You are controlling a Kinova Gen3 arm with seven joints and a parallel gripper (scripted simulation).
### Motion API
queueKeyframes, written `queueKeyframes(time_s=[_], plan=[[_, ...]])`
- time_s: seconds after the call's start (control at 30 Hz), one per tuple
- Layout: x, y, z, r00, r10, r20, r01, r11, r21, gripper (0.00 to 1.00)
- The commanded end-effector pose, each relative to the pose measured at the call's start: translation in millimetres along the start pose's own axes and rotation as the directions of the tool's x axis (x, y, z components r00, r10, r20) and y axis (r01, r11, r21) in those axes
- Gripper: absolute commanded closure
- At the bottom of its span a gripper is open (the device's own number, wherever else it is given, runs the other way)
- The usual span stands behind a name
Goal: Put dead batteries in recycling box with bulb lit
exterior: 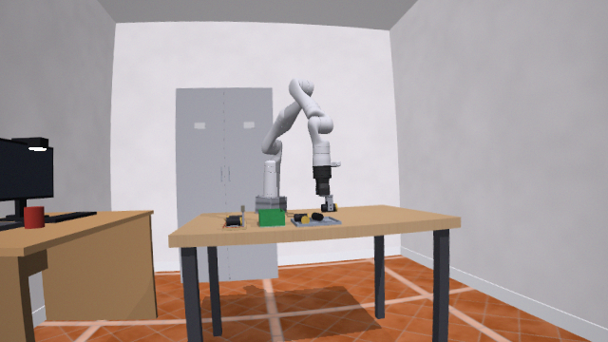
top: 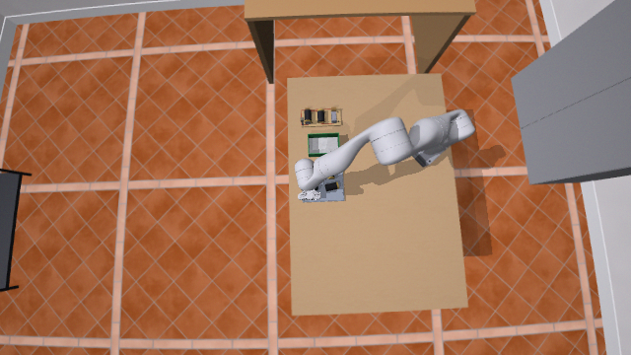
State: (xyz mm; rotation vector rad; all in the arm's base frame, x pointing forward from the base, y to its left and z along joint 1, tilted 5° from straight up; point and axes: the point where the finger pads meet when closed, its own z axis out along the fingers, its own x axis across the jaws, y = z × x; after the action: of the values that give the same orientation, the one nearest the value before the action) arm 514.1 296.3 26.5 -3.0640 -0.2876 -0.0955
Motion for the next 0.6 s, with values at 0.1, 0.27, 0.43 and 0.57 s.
queueKeyframes(time_s=[0.1, 0.27, 0.43, 0.57], plan=[[0.5, -0.1, 5.1, 1.000, 0.000, -0.001, 0.000, 1.000, 0.000, 0.43], [0.6, -0.2, 27.6, 1.000, 0.000, -0.001, 0.000, 1.000, 0.000, 0.43], [0.6, -0.2, 42.8, 1.000, 0.000, -0.001, 0.000, 1.000, 0.000, 0.43], [0.6, -0.2, 43.4, 1.000, 0.000, -0.001, 0.000, 1.000, 0.000, 0.43]])
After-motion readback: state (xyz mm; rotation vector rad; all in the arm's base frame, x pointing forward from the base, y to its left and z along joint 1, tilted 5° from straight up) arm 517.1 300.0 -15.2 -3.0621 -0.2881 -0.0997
